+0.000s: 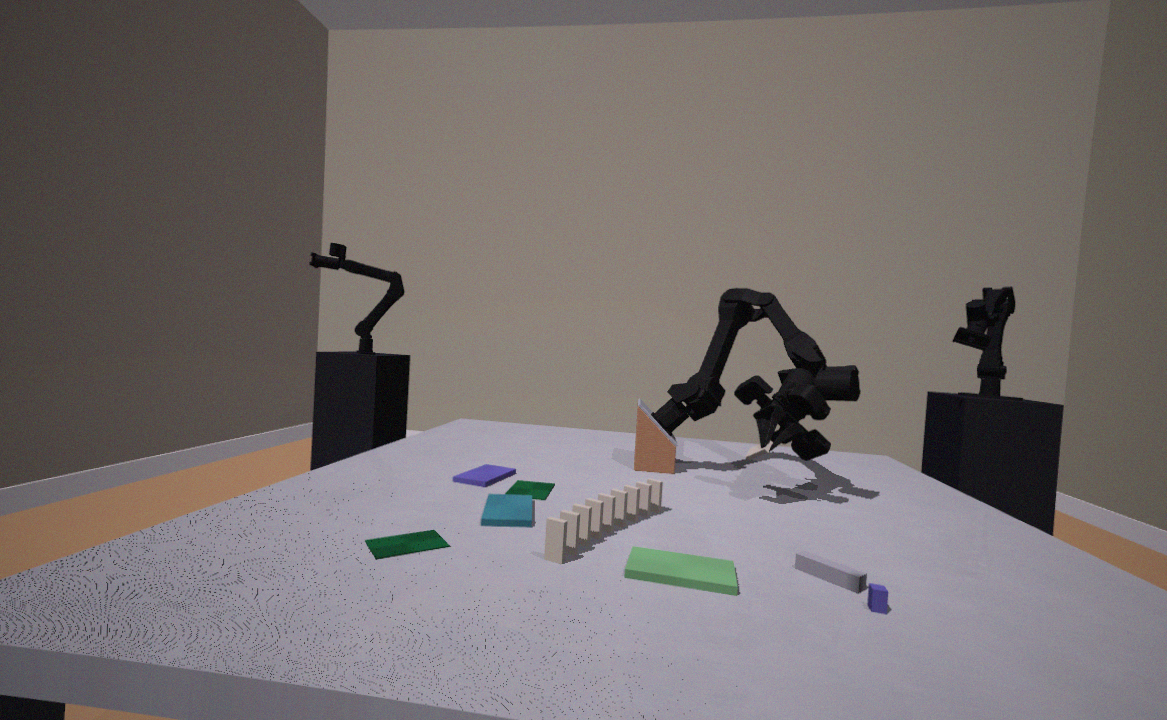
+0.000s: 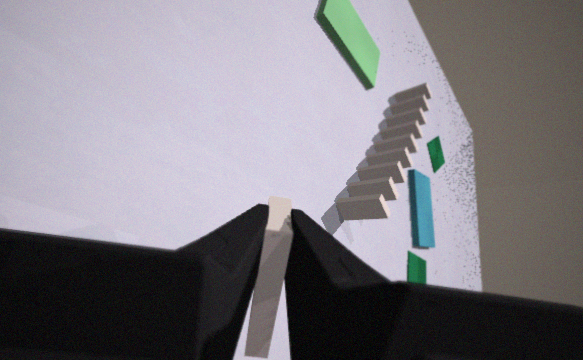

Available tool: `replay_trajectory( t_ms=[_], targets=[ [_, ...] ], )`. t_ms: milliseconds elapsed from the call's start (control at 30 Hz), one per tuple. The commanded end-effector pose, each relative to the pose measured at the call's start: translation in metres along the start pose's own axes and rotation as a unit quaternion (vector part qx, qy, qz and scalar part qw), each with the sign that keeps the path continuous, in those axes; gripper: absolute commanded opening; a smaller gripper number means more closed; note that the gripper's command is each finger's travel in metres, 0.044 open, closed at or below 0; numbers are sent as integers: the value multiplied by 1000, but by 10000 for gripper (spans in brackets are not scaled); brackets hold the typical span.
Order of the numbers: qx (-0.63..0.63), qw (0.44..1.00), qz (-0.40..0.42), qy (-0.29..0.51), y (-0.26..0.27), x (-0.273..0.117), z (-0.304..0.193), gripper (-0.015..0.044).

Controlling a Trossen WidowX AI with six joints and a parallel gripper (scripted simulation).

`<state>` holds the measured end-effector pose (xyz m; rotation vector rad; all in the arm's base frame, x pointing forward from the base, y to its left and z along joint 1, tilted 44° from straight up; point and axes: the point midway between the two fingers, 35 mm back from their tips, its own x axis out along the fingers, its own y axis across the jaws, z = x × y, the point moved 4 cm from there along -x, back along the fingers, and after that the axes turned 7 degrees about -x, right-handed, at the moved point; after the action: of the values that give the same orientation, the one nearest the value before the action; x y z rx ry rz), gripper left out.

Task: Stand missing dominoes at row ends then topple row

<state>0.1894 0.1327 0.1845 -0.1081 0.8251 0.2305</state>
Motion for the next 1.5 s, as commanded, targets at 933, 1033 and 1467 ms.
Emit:
replay_trajectory(
  t_ms=[933, 1033, 1467],
  targets=[
    [190, 933, 6, -304, 20, -36, -18, 22],
    [217, 920, 13, -325, 20, -41, -22, 22],
    [334, 857, 45, -390, 12, -56, -42, 22]
  ],
)
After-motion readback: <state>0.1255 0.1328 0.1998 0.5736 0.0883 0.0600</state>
